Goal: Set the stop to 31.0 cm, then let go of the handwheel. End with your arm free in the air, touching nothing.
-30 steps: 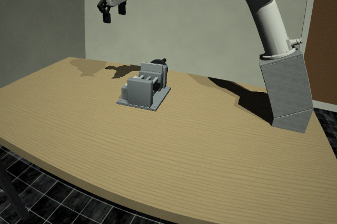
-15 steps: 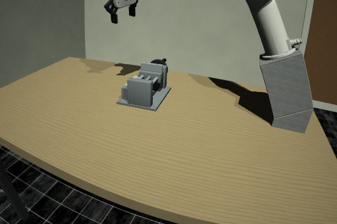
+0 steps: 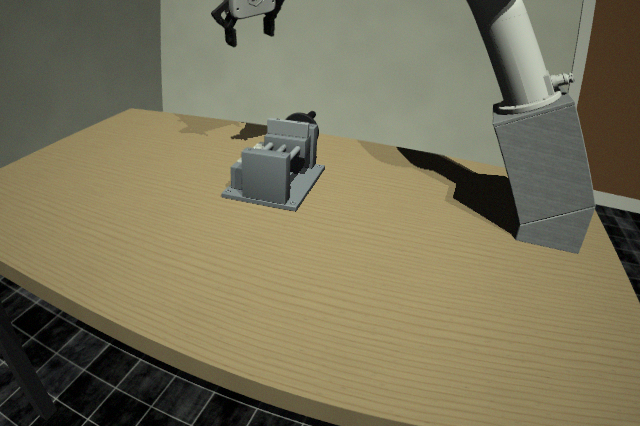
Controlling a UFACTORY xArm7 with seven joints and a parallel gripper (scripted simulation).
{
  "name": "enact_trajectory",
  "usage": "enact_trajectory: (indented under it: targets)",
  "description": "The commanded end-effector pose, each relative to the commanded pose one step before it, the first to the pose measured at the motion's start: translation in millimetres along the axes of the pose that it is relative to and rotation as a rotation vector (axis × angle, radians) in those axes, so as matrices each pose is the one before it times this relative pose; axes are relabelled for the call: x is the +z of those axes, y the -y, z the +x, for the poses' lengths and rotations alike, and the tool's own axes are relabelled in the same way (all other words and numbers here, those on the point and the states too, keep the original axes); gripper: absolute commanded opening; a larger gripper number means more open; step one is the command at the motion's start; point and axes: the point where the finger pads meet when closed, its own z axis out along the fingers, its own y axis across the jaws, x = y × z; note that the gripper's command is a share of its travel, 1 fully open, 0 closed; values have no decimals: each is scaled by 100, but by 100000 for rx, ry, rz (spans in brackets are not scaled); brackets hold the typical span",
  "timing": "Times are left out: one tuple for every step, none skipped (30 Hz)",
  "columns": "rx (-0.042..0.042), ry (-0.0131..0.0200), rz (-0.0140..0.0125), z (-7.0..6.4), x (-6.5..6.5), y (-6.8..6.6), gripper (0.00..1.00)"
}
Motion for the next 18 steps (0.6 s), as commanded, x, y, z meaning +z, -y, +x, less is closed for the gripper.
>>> enact_trajectory:
  targets:
    - [496,-327,230,161,-83,-47,100]
    - [9783,1350,643,-158,863,-1696,100]
    - [9340,1465,668,-136,817,-1561,100]
    - [0,0,0,0,0,0,100]
    - [0,0,0,0,0,0,100]
    - [0,0,0,0,0,0,100]
    - [0,0,0,0,0,0,100]
    - [0,0,0,0,0,0,100]
    - [0,0,0,0,0,0,100]
    - [0,0,0,0,0,0,100]
    - [0,0,0,0,0,0,100]
    - [0,0,0,0,0,0,100]
    - [0,0,0,0,0,0,100]
    - [0,0,0,0,0,0,100]
    - [0,0,0,0,0,0,100]
    - [0,0,0,0,0,0,100]
    - [8864,1558,671,-123,766,-1430,100]
    - [8357,1627,655,-116,712,-1304,100]
